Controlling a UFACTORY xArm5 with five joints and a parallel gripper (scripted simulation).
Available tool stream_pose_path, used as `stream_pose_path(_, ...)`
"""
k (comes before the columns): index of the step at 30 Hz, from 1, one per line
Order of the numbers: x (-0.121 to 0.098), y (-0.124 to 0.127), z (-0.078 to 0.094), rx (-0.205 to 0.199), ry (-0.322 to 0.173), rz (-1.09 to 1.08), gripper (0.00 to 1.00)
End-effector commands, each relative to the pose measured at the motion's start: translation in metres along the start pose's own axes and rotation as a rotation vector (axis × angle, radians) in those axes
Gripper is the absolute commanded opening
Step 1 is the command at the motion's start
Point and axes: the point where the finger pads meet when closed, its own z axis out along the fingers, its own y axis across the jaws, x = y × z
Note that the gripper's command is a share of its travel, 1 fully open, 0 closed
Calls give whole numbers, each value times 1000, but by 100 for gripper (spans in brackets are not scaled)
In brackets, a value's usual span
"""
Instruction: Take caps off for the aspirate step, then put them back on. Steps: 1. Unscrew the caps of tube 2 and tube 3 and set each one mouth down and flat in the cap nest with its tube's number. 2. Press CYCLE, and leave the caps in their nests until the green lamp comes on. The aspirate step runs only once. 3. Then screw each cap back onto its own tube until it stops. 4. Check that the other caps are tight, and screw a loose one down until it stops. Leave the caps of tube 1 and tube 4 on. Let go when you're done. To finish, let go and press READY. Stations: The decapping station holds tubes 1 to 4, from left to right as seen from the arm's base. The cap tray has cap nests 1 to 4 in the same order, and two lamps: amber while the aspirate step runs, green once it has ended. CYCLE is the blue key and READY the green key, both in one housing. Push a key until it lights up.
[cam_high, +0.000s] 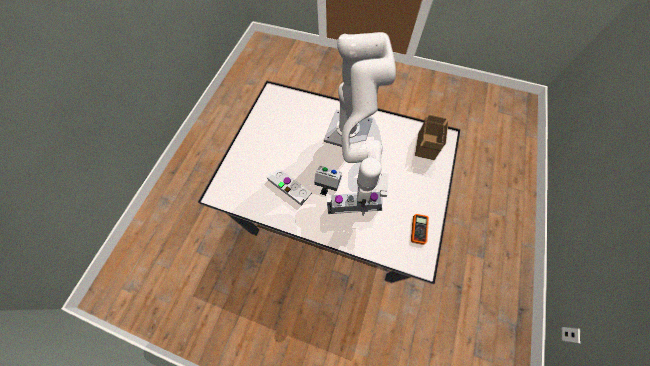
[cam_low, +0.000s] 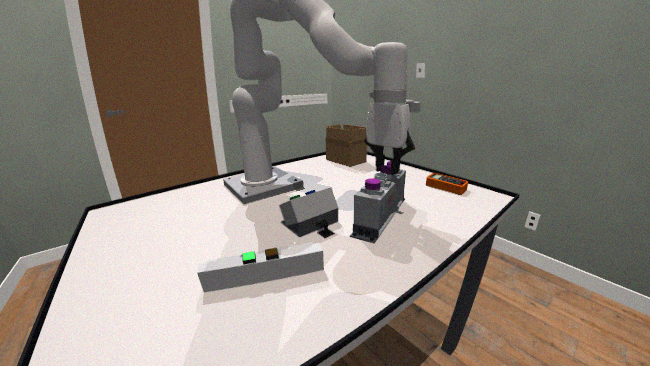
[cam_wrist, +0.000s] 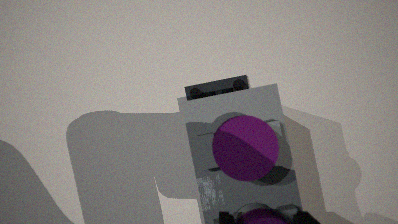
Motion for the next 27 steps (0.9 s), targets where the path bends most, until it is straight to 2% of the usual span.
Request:
stream_pose_path(1,0,1,-1,-6,-7,153,0)
stream_pose_path(9,0,1,-1,-6,-7,205,0)
stream_pose_path(10,0,1,-1,-6,-7,205,46)
stream_pose_path(22,0,1,-1,-6,-7,205,46)
stream_pose_path(27,0,1,-2,-5,-7,5,46)
